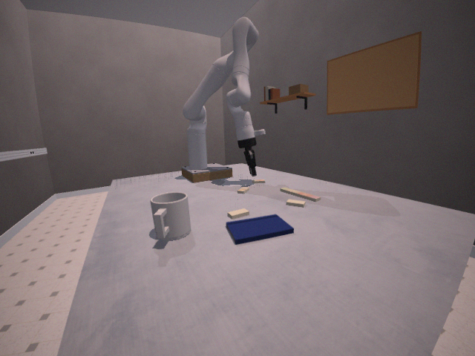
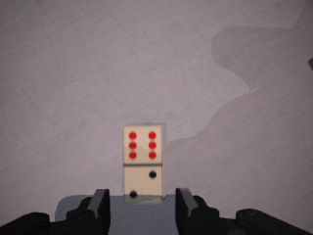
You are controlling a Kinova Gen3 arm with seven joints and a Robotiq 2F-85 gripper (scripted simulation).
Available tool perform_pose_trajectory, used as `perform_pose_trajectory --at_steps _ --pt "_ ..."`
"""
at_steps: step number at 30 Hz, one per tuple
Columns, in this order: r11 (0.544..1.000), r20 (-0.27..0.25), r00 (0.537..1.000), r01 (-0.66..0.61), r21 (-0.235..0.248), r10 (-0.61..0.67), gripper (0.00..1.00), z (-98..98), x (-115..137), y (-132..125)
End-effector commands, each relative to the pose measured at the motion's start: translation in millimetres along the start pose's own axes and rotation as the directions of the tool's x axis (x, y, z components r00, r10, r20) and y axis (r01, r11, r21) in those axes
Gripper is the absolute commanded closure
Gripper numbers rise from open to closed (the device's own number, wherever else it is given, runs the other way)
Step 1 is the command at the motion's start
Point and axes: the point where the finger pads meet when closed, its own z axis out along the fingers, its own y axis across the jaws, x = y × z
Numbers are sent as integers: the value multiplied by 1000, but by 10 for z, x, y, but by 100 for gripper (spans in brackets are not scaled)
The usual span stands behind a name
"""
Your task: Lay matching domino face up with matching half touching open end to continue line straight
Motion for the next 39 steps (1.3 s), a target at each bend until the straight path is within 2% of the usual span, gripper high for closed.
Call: perform_pose_trajectory --at_steps 1,21,39 --pt "1000 1 1000 0 0 0 53 -8 4 1" --pt "1000 32 1000 0 0 0 53 -76 16 0" --pt "1000 84 997 0 0 0 53 -194 37 2"
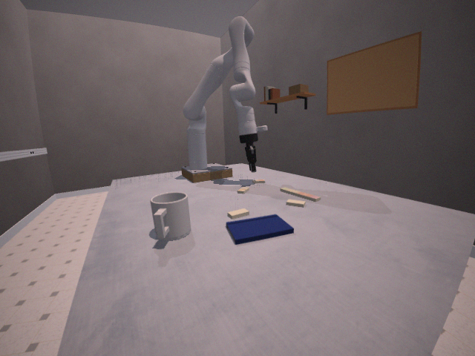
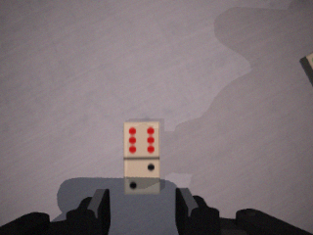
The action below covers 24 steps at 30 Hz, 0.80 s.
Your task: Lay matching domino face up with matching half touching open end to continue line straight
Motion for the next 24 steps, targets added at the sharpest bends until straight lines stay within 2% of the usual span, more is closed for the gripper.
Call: perform_pose_trajectory --at_steps 1,24 --pt "1000 24 1000 -1 7 1 53 -32 12 1" --pt "1000 96 995 -1 8 0 53 -197 31 2"
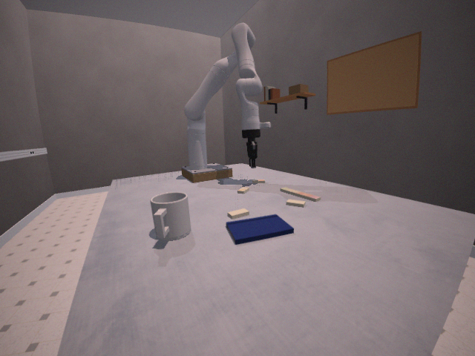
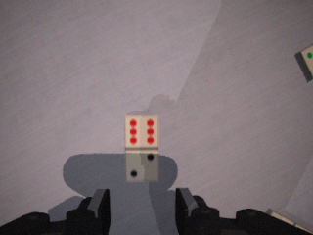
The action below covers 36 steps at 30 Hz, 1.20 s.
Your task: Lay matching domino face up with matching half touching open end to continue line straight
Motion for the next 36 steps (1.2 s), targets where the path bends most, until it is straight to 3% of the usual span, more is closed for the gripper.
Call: perform_pose_trajectory --at_steps 1,36 --pt "1000 14 1000 0 1 0 53 -29 8 0" --pt "1000 25 1000 0 1 0 53 -53 9 4"
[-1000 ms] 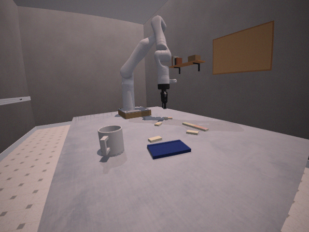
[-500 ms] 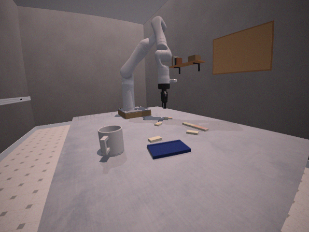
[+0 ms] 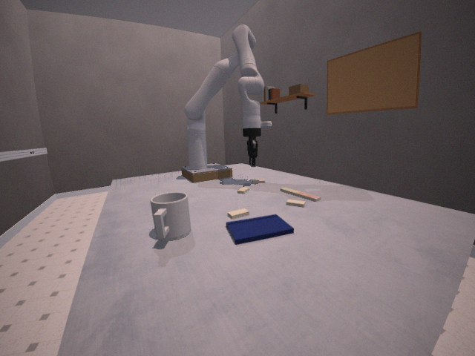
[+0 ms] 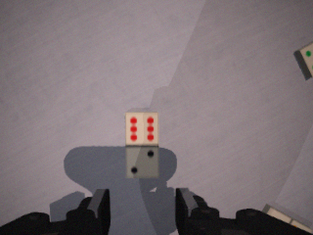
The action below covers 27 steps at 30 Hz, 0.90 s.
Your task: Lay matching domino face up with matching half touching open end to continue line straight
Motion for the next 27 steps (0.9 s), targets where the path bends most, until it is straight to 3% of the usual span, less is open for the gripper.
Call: perform_pose_trajectory --at_steps 1,7,10,17,22,24,25,27 --pt "1000 -2 1000 2 0 -2 53 -3 8 14" --pt "1000 -7 1000 19 0 -19 53 -5 59 139" --pt "999 -16 999 50 -1 -50 53 -10 129 357" --pt "985 -34 985 172 -8 -172 53 -45 212 1268" --pt "961 -31 961 276 -13 -276 53 -84 58 1806" --pt "961 -31 961 276 -13 -276 53 -84 58 1806" --pt "955 -28 955 295 -13 -295 53 -99 -21 2125" --pt "944 -23 943 330 -12 -331 53 -115 -127 2300"
